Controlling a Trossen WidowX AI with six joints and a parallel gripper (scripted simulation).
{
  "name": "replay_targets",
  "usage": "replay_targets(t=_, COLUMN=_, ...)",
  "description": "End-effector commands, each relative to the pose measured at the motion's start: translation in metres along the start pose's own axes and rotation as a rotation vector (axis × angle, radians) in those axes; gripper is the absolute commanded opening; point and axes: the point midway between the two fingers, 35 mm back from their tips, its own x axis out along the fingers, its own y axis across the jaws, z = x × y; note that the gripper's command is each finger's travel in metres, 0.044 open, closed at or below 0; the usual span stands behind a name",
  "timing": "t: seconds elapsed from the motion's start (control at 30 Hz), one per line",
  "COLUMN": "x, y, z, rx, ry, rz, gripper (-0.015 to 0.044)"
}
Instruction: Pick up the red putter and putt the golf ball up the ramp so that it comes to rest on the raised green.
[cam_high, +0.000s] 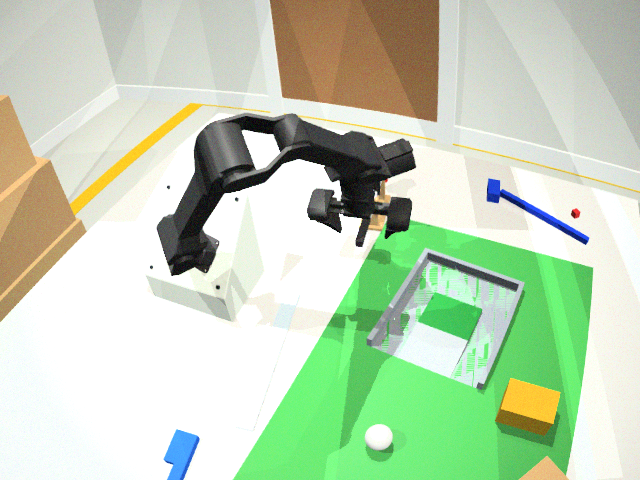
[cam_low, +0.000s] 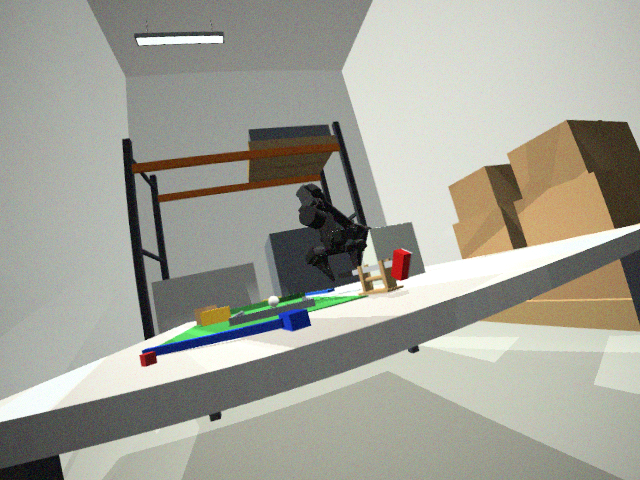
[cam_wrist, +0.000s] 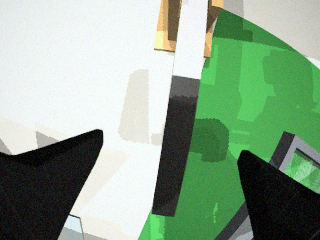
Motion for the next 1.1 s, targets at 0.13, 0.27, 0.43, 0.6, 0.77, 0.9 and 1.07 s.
replay_targets(t=0.13, x=0.01, y=0.001, z=-0.003, rx=-0.005, ry=0.005, rz=-0.002, gripper=0.044)
replay_targets(t=0.27, x=0.016, y=0.001, z=-0.005, rx=-0.005, ry=0.005, rz=-0.002, gripper=0.044)
replay_targets(t=0.43, x=0.023, y=0.001, z=-0.007, rx=-0.005, ry=0.006, rz=-0.002, gripper=0.044)
replay_targets(t=0.6, x=0.022, y=-0.001, z=-0.006, rx=0.001, ry=0.0, rz=-0.003, gripper=0.0414)
replay_targets(t=0.77, x=0.022, y=-0.001, z=-0.006, rx=0.001, ry=0.0, rz=-0.003, gripper=0.0282)
replay_targets(t=0.9, x=0.022, y=-0.001, z=-0.006, rx=0.001, ry=0.0, rz=-0.003, gripper=0.0177)
replay_targets(t=1.07, x=0.022, y=-0.001, z=-0.006, rx=0.001, ry=0.0, rz=-0.003, gripper=0.0046)
